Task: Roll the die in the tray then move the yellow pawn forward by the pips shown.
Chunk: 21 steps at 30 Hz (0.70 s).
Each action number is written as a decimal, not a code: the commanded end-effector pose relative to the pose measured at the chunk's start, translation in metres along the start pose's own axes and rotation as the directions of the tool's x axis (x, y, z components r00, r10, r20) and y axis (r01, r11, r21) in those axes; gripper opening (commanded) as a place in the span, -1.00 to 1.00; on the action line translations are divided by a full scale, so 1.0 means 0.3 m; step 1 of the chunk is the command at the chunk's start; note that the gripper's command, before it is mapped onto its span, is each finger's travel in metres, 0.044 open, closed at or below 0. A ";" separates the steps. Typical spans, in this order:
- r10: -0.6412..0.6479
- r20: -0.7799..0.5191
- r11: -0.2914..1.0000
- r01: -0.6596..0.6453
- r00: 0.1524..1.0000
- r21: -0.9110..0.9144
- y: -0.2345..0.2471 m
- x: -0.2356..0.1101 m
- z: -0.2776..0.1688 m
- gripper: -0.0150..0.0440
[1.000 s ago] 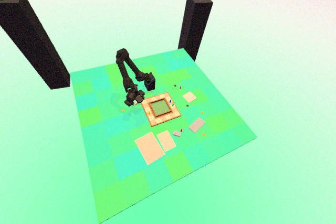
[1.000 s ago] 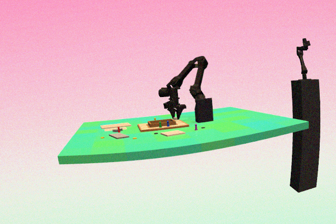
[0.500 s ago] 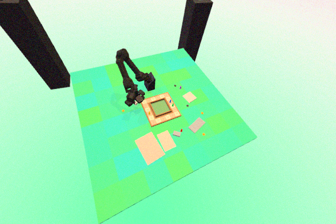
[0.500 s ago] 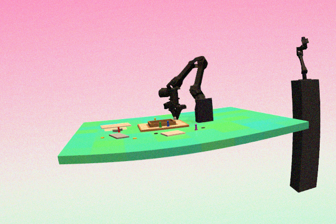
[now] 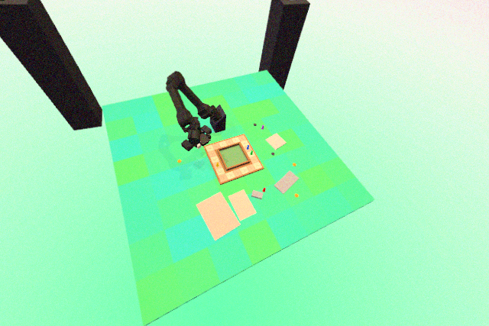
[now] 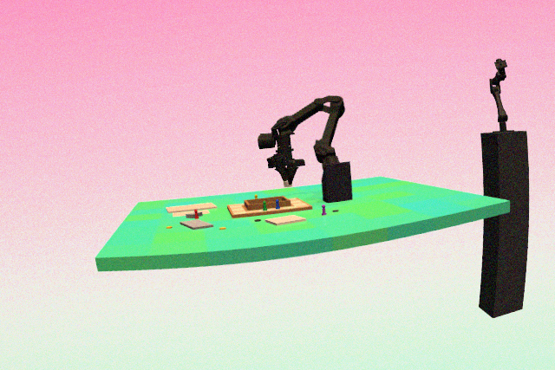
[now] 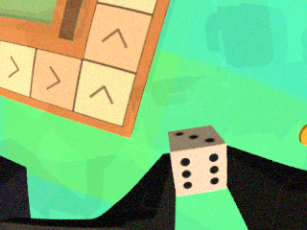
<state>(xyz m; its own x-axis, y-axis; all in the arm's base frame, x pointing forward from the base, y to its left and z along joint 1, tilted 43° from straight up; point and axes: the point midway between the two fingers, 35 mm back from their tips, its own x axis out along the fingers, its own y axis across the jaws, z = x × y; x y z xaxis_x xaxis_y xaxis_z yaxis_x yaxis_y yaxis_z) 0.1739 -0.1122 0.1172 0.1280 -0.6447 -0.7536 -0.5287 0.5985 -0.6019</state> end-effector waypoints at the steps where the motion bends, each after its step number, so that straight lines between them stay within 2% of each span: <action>1: -0.005 -0.002 1.000 0.005 1.000 0.008 -0.003 -0.061 -0.008 -0.49; 12: -0.026 -0.009 1.000 0.026 1.000 0.002 -0.005 -0.216 -0.054 -0.49; 17: -0.028 -0.007 1.000 0.028 1.000 -0.011 -0.005 -0.224 -0.048 -0.49; 21: -0.023 0.005 0.996 0.024 1.000 -0.089 0.001 -0.222 0.009 -0.49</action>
<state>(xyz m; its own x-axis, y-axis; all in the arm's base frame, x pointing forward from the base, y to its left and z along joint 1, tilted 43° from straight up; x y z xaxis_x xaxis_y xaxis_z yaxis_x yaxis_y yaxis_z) 0.1590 -0.0735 0.1699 0.1423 -0.6592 -0.7383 -0.5562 0.5638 -0.6106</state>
